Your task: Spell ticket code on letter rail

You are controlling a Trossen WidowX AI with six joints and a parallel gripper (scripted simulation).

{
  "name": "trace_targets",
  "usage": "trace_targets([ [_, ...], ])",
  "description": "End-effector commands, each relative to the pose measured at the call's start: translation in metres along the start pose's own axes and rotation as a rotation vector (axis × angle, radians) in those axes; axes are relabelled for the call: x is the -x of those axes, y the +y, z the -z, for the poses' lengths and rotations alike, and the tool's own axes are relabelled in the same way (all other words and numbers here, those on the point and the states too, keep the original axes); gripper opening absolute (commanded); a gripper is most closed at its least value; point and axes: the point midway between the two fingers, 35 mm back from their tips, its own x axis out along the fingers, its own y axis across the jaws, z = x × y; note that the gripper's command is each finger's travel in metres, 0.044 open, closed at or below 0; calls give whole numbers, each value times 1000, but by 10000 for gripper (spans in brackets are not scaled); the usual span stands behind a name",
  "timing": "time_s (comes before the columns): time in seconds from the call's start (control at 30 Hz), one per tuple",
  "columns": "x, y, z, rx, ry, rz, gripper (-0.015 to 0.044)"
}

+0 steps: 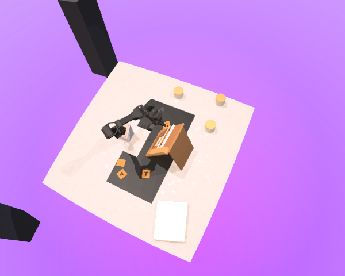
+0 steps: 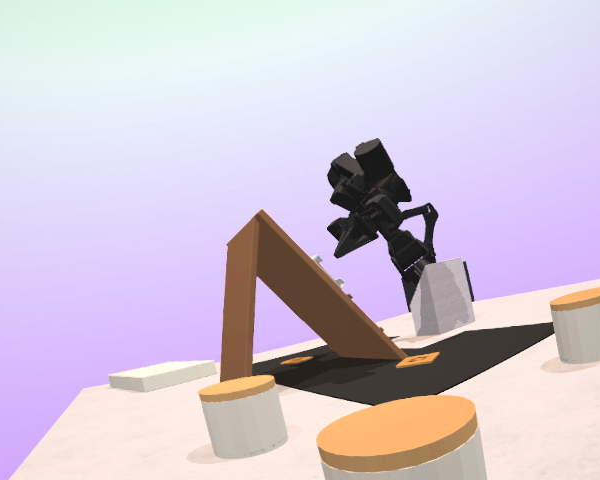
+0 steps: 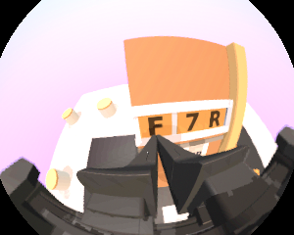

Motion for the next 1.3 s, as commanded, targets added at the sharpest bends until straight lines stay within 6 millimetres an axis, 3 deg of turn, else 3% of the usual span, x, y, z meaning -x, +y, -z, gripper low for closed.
trace_targets([
  [0.0,-4,9,-4,-7,45,-17,0],
  [0.27,-18,34,-18,-17,319,-53,0],
  [0.57,-19,30,-21,-12,674,2,0],
  [1.27,-24,29,-24,-13,681,5,0],
])
